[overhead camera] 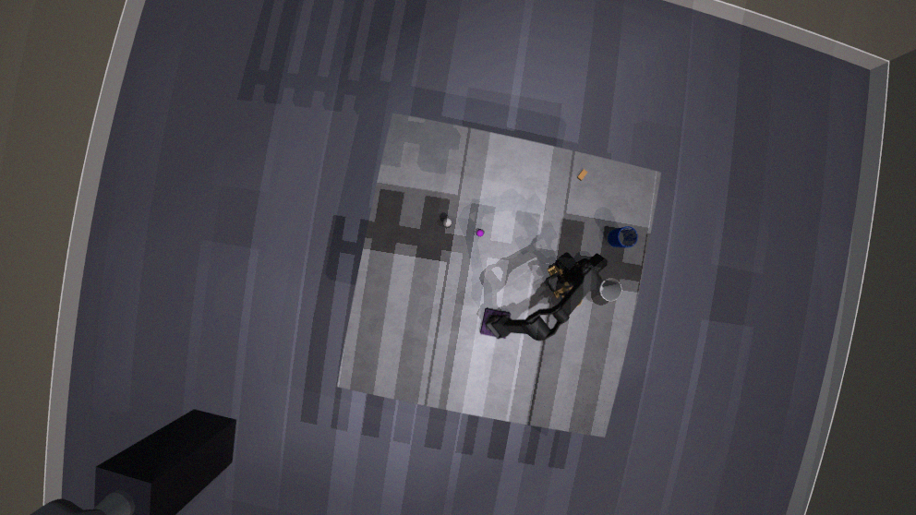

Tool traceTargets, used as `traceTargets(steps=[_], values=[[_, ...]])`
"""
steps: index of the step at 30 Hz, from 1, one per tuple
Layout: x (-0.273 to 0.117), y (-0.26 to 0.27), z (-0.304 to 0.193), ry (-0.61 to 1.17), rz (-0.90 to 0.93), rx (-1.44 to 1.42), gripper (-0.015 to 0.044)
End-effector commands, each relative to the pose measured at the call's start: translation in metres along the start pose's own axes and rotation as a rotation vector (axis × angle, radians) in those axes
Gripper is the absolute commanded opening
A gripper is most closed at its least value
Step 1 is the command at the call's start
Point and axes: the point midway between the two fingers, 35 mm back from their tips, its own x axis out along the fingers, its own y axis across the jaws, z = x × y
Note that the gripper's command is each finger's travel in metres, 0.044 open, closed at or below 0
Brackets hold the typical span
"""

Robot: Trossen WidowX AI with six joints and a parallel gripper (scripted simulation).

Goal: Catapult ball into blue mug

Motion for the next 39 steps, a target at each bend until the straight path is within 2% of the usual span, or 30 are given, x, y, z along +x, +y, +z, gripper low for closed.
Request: traceTargets(steps=[1, 20, 39], values=[[-0.008, -0.001, 0.000, -0.003, -0.010, 0.088, 0.0000], [-0.006, -0.017, -0.003, -0.008, -0.012, 0.707, 0.0000], [0.008, -0.023, -0.006, -0.007, -0.013, 0.714, 0.0000]])
